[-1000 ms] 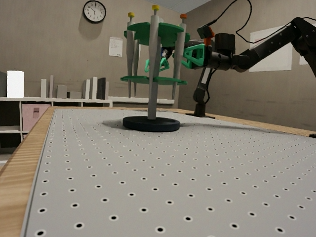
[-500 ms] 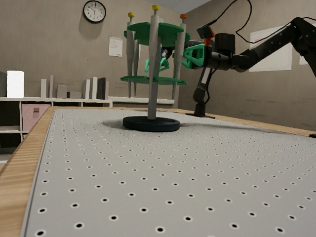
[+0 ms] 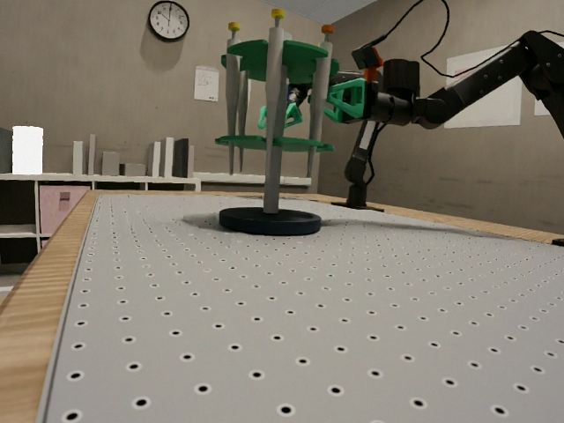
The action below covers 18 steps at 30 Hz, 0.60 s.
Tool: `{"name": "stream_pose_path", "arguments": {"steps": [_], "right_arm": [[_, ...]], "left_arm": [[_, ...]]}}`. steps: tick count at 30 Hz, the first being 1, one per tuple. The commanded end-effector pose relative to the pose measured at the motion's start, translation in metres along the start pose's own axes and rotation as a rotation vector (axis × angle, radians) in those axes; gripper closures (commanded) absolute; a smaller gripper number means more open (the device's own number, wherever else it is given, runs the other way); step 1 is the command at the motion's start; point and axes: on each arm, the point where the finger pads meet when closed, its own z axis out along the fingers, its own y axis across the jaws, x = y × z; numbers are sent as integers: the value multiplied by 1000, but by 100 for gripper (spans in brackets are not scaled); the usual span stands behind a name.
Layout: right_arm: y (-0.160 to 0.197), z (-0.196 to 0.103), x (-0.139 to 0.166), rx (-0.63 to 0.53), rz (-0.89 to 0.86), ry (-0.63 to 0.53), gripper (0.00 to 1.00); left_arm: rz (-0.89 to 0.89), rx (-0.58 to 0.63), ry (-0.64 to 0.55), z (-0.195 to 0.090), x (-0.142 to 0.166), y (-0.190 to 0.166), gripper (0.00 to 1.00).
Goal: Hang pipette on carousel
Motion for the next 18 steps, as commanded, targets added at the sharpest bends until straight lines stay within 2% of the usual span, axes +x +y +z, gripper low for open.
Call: {"name": "stream_pose_path", "arguments": {"steps": [1, 2, 3, 7, 8, 9, 13, 18], "right_arm": [[-4, -1, -5, -2, -8, -23, 0], [-4, -1, -5, -2, -8, -23, 0], [-4, -1, -5, -2, -8, -23, 0], [-4, -1, -5, -2, -8, -23, 0], [-4, -1, -5, -2, -8, -23, 0], [-4, -1, -5, -2, -8, -23, 0], [-4, -1, -5, -2, -8, -23, 0], [-4, -1, -5, -2, -8, -23, 0]], "left_arm": [[-40, 1, -63, -1, -38, 2, 50], [-40, 1, -63, -1, -38, 2, 50], [-22, 36, -40, -1, -22, 7, 50], [-18, 182, -43, -1, -22, 7, 50], [-18, 182, -43, -1, -22, 7, 50], [-36, 182, -81, 1, -42, 5, 50], [-37, 202, -81, -4, -42, -6, 50], [-37, 193, -80, -2, -42, -1, 50]]}}
